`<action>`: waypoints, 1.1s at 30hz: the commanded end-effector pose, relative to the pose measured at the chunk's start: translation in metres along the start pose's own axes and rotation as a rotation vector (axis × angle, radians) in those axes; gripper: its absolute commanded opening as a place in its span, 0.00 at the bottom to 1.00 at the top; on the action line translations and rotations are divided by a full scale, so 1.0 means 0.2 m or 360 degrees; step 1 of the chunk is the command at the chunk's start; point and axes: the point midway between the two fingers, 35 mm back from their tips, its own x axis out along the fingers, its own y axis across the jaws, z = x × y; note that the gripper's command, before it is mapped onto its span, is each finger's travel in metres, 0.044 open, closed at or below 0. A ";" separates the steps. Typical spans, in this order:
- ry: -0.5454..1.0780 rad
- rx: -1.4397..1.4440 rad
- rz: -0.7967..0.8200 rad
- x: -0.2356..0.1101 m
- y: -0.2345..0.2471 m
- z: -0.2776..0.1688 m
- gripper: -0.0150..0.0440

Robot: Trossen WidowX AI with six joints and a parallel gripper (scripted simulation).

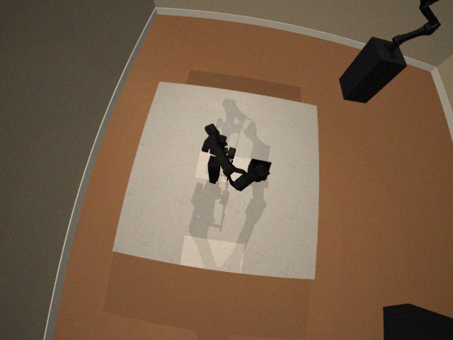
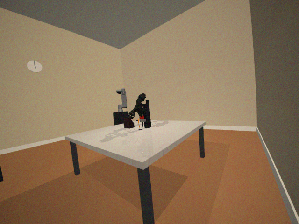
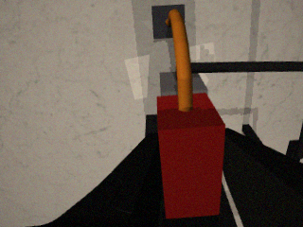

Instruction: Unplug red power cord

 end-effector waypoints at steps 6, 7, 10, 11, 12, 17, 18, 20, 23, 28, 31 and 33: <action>-0.0106 0.0021 0.0009 -0.05 -0.01 0.20 0.25; -0.0106 0.0021 0.0009 -0.06 -0.01 0.21 0.25; -0.0107 0.0021 0.0009 -0.06 -0.02 0.23 0.25; -0.0106 0.0021 0.0009 -0.06 -0.02 0.24 0.25; -0.0106 0.0021 0.0009 -0.06 -0.02 0.25 0.25; -0.0106 0.0022 0.0009 -0.07 -0.03 0.29 0.25; -0.0106 0.0022 0.0009 -0.07 -0.03 0.30 0.25; -0.0103 0.0022 0.0010 -0.06 -0.03 0.27 0.34; -0.0101 0.0022 0.0010 -0.05 -0.02 0.24 0.48; -0.0101 0.0022 0.0010 -0.05 -0.02 0.24 0.70; -0.0101 0.0022 0.0010 -0.05 -0.02 0.24 0.83; -0.0102 0.0023 0.0010 -0.06 -0.02 0.27 0.92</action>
